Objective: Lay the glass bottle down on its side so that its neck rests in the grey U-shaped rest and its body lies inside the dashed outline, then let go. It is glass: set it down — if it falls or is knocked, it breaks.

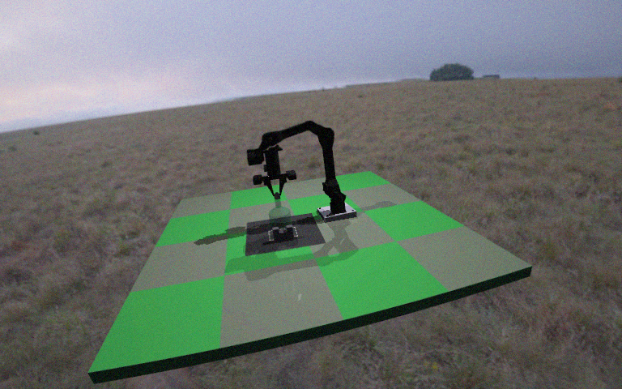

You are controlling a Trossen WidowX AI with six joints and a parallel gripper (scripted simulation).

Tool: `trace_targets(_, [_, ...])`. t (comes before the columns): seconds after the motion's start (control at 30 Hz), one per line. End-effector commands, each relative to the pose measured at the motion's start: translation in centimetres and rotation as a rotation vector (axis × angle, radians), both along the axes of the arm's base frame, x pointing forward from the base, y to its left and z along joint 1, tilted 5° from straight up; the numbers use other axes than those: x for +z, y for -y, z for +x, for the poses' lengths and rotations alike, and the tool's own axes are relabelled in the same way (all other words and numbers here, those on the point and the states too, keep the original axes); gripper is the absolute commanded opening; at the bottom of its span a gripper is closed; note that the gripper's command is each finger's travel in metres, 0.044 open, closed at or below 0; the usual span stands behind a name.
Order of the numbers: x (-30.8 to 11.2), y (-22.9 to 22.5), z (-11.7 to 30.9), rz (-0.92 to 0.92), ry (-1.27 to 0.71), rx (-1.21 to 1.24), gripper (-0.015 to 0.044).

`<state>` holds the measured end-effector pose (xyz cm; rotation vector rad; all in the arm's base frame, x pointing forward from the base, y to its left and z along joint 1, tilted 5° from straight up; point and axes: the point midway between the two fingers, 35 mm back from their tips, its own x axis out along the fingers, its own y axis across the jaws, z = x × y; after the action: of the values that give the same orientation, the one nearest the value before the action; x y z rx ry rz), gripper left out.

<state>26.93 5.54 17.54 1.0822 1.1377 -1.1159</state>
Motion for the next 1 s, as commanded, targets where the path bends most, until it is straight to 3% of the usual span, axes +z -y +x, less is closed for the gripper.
trace_targets(0.0, [0.2,-0.9,-0.1,0.012,-0.001,0.005,0.0105])
trace_targets(0.97, [0.3,-2.8,-0.4,-0.057,0.000,-0.030,0.0105])
